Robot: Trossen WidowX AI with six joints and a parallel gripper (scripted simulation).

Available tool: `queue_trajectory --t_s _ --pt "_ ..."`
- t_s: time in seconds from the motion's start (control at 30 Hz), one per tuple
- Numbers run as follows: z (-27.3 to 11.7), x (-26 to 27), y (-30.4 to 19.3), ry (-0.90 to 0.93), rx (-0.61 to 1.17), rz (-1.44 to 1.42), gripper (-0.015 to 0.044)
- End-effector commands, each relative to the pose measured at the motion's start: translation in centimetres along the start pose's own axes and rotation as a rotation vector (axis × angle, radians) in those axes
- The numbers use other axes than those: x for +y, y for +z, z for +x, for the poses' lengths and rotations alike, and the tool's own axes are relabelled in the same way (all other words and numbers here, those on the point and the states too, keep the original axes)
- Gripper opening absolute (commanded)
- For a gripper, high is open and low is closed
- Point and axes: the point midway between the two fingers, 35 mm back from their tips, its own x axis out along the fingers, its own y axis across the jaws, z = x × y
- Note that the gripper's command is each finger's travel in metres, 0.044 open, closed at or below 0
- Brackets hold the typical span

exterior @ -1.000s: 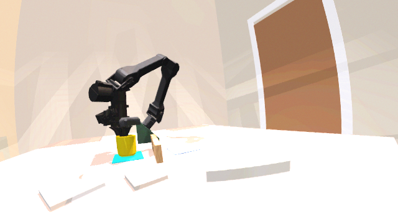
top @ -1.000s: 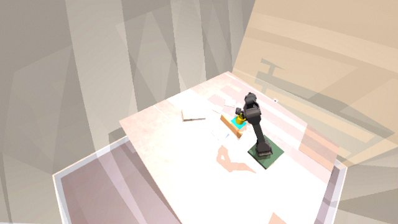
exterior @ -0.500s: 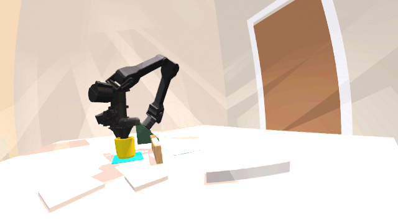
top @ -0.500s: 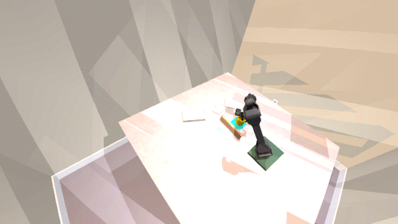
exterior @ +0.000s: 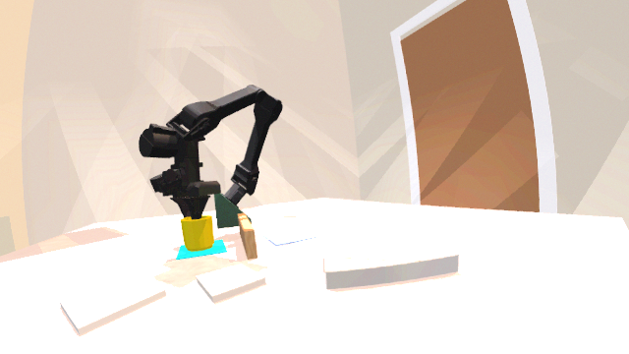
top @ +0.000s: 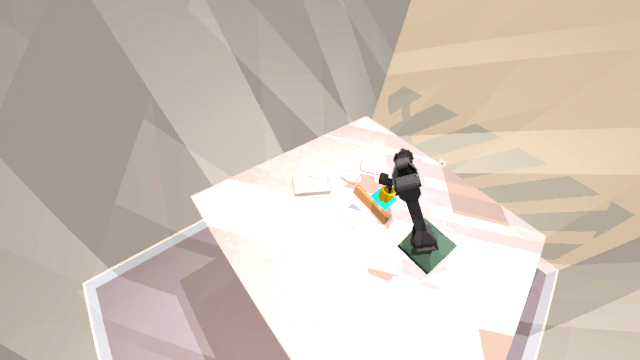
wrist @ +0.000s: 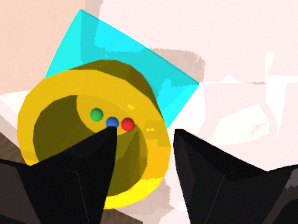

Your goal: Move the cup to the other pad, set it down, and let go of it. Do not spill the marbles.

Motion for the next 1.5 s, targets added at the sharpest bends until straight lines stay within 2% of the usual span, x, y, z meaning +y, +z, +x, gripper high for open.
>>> queue_trajectory --t_s 0.0,0.8,1.17,1.47 --pt "-0.7 0.0 0.1 -0.002 -0.004 -0.007 0.0147" --pt "-4.2 0.0 0.1 -0.001 -0.003 -0.002 0.0147" --pt "-4.1 0.0 0.1 0.002 -0.001 0.005 0.0435" --pt "-7.3 0.1 0.3 -0.001 -0.004 0.002 0.044"
